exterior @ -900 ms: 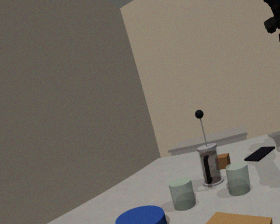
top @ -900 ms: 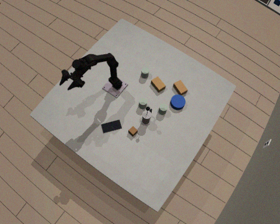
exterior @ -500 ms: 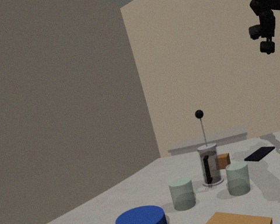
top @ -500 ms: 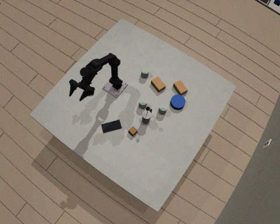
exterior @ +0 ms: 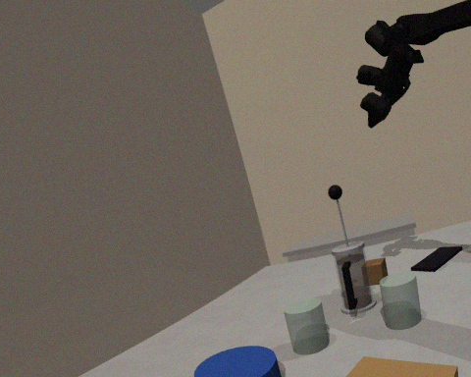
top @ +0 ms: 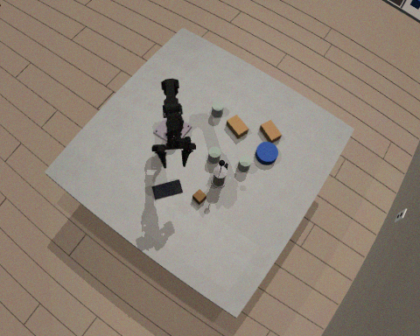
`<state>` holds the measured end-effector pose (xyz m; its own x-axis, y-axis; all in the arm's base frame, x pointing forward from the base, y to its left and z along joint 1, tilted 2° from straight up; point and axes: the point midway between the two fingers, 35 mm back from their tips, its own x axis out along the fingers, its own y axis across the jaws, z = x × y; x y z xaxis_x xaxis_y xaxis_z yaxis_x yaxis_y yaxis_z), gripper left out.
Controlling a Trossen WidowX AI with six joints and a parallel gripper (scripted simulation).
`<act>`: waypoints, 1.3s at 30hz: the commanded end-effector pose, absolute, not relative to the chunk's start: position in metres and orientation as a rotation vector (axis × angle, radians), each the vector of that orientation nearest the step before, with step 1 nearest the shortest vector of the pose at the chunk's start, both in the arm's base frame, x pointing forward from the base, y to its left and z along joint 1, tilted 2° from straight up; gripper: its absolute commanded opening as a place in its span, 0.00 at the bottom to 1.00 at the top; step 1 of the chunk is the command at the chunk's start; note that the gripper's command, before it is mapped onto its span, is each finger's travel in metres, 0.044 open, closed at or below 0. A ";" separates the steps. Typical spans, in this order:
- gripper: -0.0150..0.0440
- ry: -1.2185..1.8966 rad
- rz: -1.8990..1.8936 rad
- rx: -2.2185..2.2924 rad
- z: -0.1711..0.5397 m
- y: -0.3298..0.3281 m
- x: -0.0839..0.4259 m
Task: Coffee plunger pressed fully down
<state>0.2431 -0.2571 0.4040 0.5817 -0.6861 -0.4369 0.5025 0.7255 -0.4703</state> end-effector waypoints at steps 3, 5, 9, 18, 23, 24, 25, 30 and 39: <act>1.00 0.543 -0.497 -0.149 0.373 -0.176 0.298; 1.00 0.524 -0.423 -0.092 0.362 -0.145 0.310; 1.00 0.507 -0.281 0.016 0.340 -0.083 0.323; 1.00 0.507 -0.256 0.035 0.299 -0.074 0.324; 1.00 0.507 -0.254 0.034 0.275 -0.074 0.322; 1.00 0.507 -0.254 0.034 0.276 -0.074 0.321; 1.00 0.507 -0.254 0.034 0.276 -0.074 0.321; 1.00 0.506 -0.254 0.034 0.273 -0.075 0.325; 1.00 0.505 -0.254 0.034 0.267 -0.078 0.338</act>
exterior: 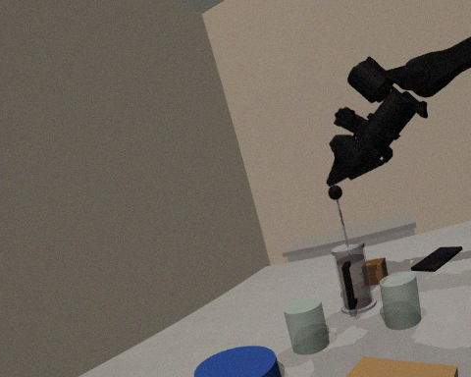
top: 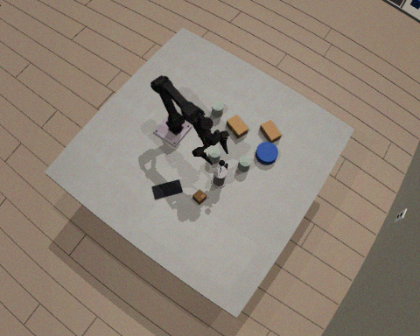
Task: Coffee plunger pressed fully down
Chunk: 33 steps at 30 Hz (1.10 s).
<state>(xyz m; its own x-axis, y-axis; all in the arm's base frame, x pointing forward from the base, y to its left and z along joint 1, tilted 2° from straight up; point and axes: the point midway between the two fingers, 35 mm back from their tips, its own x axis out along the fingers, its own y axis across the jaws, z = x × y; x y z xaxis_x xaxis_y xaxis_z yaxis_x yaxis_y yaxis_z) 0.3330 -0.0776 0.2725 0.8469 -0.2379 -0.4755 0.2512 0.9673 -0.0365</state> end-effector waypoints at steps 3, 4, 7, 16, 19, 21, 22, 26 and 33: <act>1.00 0.505 -0.254 0.034 0.264 -0.079 0.342; 1.00 0.505 -0.254 0.034 0.264 -0.080 0.343; 1.00 0.504 -0.254 0.034 0.261 -0.081 0.347; 0.91 0.504 -0.254 0.034 0.256 -0.083 0.355; 0.78 0.504 -0.254 0.034 0.256 -0.083 0.355; 0.69 0.504 -0.254 0.034 0.256 -0.083 0.355; 0.64 0.504 -0.254 0.034 0.256 -0.083 0.355; 0.47 0.504 -0.254 0.034 0.256 -0.083 0.355; 0.45 0.504 -0.254 0.034 0.256 -0.083 0.355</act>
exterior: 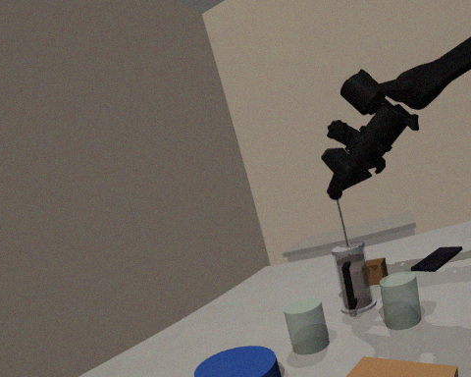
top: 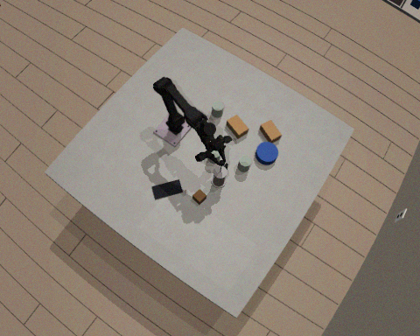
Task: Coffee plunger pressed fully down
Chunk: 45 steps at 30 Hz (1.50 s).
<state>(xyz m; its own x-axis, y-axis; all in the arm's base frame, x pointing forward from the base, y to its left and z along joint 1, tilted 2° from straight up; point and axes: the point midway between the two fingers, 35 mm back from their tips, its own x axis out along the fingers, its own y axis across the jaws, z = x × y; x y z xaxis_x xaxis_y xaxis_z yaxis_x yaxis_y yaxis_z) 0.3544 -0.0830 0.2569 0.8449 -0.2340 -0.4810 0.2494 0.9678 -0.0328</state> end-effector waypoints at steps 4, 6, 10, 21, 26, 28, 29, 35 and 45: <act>0.45 0.504 -0.254 0.034 0.256 -0.083 0.355; 0.45 0.503 -0.254 0.034 0.254 -0.083 0.355; 0.45 0.503 -0.254 0.033 0.248 -0.084 0.356; 0.45 0.503 -0.254 0.033 0.230 -0.085 0.359; 0.45 0.503 -0.254 0.033 0.221 -0.085 0.360; 0.45 0.503 -0.254 0.033 0.218 -0.086 0.361; 0.45 0.503 -0.254 0.033 0.217 -0.086 0.361; 0.45 0.503 -0.254 0.033 0.207 -0.086 0.362; 0.45 0.503 -0.254 0.033 0.190 -0.088 0.364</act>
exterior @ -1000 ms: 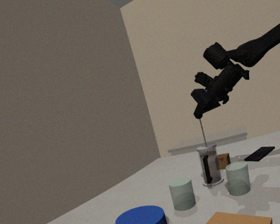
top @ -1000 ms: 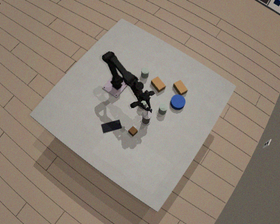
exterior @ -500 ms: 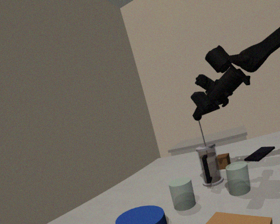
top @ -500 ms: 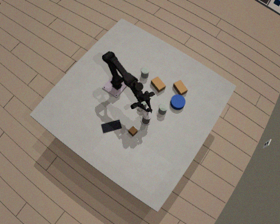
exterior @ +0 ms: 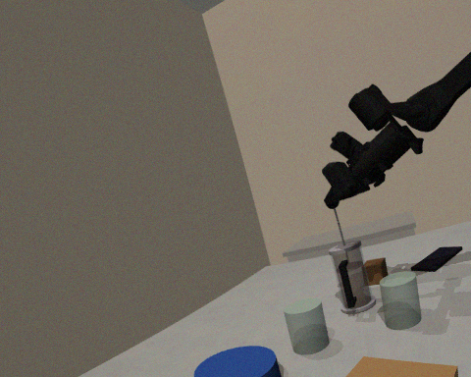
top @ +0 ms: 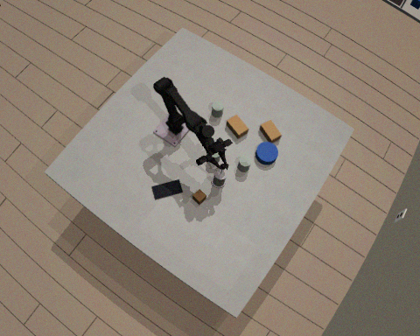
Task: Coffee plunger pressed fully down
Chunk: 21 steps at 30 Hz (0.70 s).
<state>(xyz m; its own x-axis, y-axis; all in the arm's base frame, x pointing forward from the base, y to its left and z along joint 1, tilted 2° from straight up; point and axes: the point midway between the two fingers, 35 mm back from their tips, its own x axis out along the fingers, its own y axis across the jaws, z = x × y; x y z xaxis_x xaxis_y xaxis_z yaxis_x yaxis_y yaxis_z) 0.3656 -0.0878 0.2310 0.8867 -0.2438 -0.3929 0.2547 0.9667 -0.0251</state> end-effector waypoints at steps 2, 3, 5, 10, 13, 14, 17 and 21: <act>0.45 0.503 -0.254 0.033 0.187 -0.088 0.364; 0.45 0.503 -0.254 0.033 0.185 -0.088 0.364; 0.45 0.503 -0.254 0.033 0.182 -0.088 0.364; 0.45 0.503 -0.254 0.033 0.174 -0.089 0.365; 0.45 0.503 -0.254 0.033 0.170 -0.090 0.367; 0.45 0.503 -0.254 0.033 0.168 -0.090 0.367; 0.45 0.502 -0.254 0.033 0.165 -0.091 0.370; 0.45 0.502 -0.254 0.033 0.165 -0.092 0.373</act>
<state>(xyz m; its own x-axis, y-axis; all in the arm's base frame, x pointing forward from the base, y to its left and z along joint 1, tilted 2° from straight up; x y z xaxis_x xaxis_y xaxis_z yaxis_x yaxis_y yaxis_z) 0.3761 -0.0922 0.2090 0.8958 -0.2445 -0.3712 0.2552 0.9667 -0.0209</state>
